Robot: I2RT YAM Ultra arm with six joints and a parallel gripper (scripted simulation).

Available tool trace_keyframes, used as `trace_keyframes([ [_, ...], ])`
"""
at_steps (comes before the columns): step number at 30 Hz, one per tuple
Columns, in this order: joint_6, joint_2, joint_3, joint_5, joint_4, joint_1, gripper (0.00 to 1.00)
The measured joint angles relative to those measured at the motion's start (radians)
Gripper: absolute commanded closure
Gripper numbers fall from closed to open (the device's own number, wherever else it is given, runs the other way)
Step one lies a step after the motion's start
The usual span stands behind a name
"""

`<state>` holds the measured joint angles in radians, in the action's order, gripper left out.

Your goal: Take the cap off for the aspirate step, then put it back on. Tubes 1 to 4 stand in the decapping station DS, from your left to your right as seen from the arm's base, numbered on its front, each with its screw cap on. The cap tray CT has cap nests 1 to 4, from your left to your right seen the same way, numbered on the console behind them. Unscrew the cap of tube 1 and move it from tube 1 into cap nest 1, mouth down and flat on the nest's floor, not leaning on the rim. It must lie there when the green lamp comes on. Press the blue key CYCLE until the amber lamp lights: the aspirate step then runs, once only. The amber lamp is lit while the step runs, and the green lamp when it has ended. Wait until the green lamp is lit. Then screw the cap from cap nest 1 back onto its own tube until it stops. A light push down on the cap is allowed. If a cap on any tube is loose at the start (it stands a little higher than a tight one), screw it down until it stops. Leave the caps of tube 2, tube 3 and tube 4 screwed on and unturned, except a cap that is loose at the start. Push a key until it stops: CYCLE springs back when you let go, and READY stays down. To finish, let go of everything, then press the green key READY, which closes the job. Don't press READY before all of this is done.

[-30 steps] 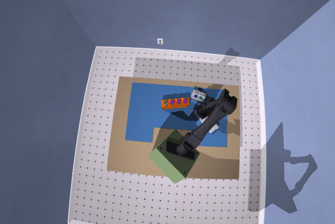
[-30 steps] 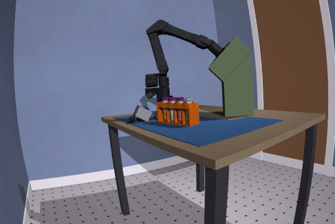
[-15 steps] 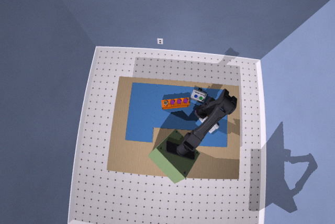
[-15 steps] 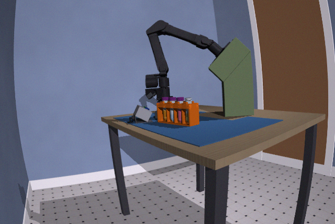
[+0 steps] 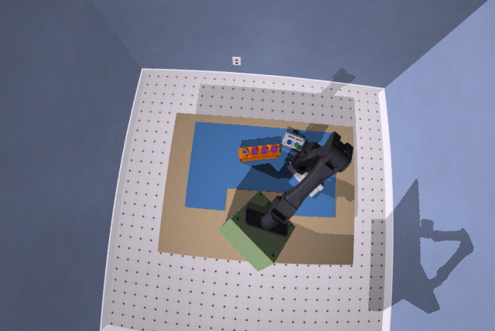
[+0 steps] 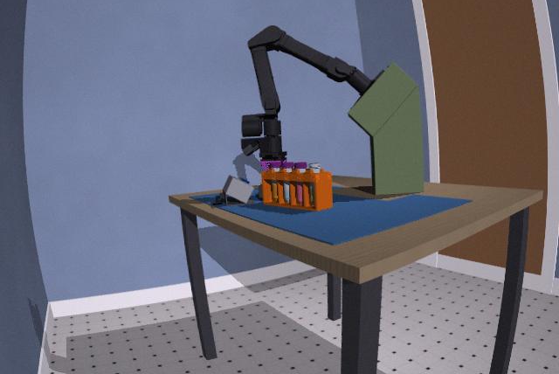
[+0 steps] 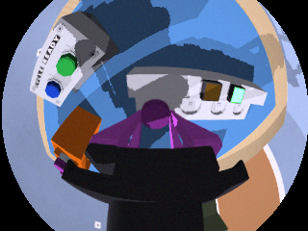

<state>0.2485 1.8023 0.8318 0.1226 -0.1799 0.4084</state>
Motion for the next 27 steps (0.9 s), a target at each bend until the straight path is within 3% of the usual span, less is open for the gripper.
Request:
trace_keyframes([
  [6, 0.006, -0.086, -0.031, 0.005, 0.043, -0.009, 1.0],
  [18, 0.026, -0.346, -0.091, 0.023, 0.226, -0.039, 1.0],
  [27, 0.039, -0.462, -0.1, 0.036, 0.344, -0.056, 1.0],
])
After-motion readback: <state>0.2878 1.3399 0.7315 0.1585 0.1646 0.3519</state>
